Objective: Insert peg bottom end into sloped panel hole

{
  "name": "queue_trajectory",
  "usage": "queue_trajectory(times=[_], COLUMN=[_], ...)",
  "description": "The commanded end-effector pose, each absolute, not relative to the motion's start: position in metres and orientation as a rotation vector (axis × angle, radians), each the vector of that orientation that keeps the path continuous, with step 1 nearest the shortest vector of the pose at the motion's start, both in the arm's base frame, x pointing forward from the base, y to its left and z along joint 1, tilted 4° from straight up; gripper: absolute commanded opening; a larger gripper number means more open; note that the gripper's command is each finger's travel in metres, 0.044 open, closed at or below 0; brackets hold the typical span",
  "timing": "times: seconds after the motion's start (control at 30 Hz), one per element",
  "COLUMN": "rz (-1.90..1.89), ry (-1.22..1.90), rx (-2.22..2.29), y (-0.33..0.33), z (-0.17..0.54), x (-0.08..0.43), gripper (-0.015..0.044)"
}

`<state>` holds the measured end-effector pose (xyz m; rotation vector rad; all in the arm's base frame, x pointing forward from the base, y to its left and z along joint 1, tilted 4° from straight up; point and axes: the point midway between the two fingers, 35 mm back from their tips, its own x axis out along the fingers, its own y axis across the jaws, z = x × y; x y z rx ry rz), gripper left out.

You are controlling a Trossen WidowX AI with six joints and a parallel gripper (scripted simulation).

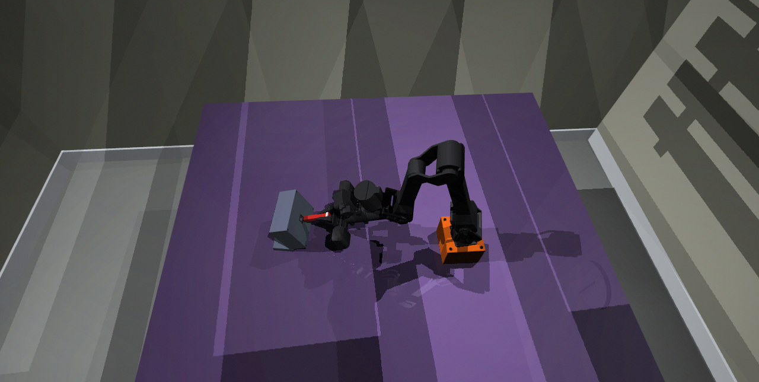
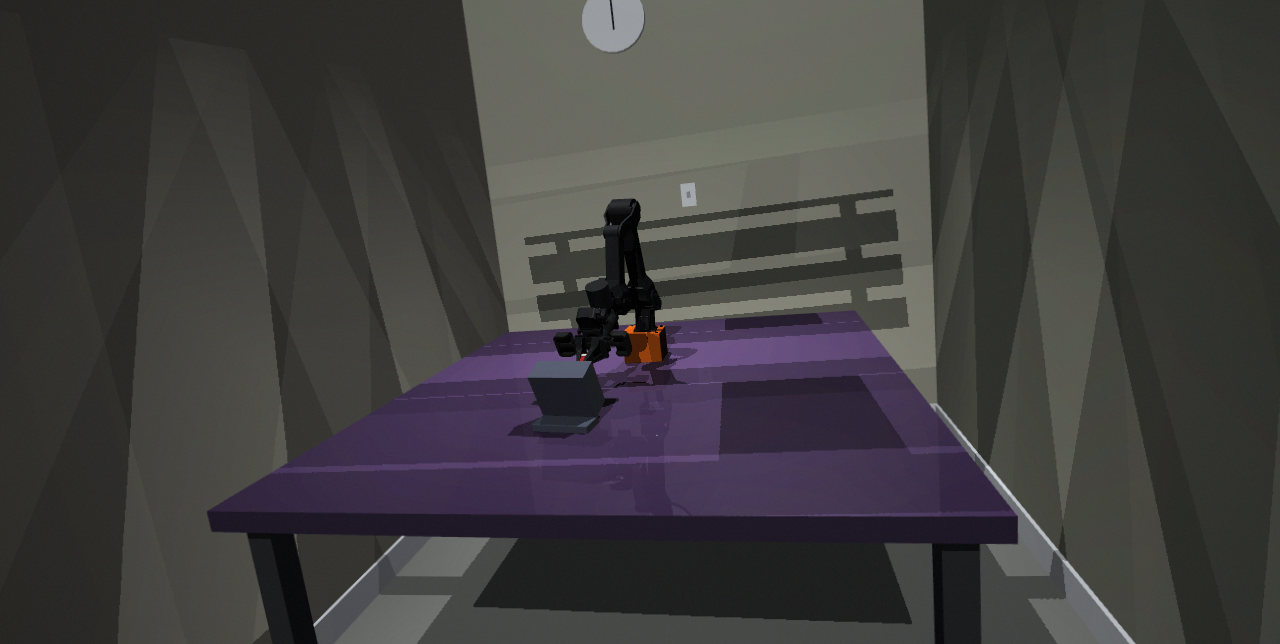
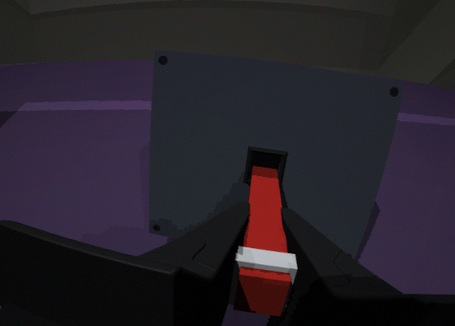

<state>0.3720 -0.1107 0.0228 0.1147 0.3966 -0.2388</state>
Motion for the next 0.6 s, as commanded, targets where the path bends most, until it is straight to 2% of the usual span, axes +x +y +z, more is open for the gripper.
queue_trajectory(times=[0.0,0.57], rz=[-0.240,-0.239], ry=[0.394,0.397], rx=[0.114,0.115], y=[-0.1114,-0.1108], z=[0.0234,0.0237], x=[0.3736,0.3717], gripper=[0.0000,0.0000])
